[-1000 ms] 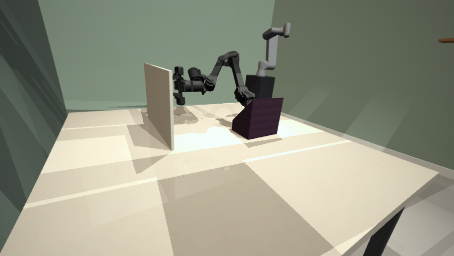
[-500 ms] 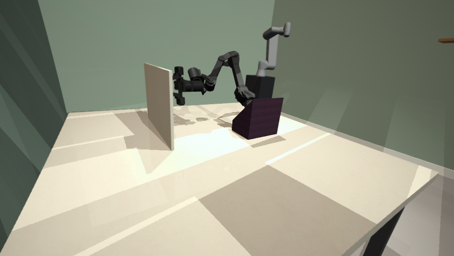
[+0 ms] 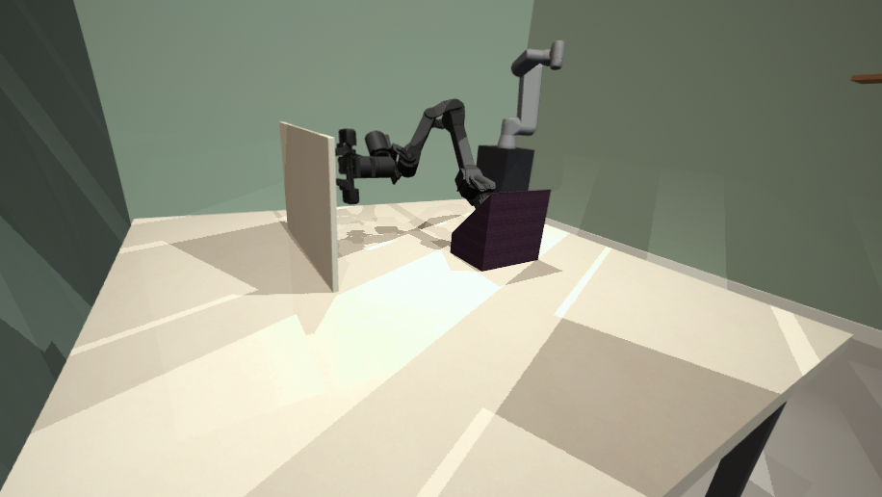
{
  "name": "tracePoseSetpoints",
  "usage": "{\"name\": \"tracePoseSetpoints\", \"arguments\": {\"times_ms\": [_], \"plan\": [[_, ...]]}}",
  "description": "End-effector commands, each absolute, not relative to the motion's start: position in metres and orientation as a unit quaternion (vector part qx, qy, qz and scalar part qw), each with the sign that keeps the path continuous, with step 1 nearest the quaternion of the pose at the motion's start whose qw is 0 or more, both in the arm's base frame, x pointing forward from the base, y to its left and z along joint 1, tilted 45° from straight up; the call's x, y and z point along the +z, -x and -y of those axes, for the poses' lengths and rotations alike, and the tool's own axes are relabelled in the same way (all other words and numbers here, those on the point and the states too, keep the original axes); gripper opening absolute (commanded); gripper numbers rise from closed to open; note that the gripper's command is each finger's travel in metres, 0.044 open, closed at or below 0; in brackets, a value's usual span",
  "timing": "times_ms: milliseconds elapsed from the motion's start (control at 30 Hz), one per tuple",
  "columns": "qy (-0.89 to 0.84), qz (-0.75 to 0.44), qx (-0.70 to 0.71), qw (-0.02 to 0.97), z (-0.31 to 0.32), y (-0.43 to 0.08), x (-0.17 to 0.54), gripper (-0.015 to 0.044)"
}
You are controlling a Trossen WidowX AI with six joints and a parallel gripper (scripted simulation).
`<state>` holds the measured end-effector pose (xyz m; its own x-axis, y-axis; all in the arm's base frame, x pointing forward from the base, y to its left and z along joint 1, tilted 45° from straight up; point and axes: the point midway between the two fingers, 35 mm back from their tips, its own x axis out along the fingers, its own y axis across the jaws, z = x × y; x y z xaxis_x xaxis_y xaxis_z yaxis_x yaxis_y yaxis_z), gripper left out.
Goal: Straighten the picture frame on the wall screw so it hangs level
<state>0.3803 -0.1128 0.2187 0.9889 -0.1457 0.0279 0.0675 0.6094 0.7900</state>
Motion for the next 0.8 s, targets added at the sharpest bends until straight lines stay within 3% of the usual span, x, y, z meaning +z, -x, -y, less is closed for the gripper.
{"name": "tracePoseSetpoints", "arguments": {"times_ms": [0, 100, 367, 767], "plan": [[-0.435, 0.046, -0.060, 0.897, 0.1133, -0.3805, 0.2192, 0.0155], [-0.435, 0.046, -0.060, 0.897, 0.1133, -0.3805, 0.2192, 0.0076], [-0.435, 0.046, -0.060, 0.897, 0.1133, -0.3805, 0.2192, 0.0003], [-0.435, 0.046, -0.060, 0.897, 0.1124, -0.3805, 0.2198, 0.0000]]}}
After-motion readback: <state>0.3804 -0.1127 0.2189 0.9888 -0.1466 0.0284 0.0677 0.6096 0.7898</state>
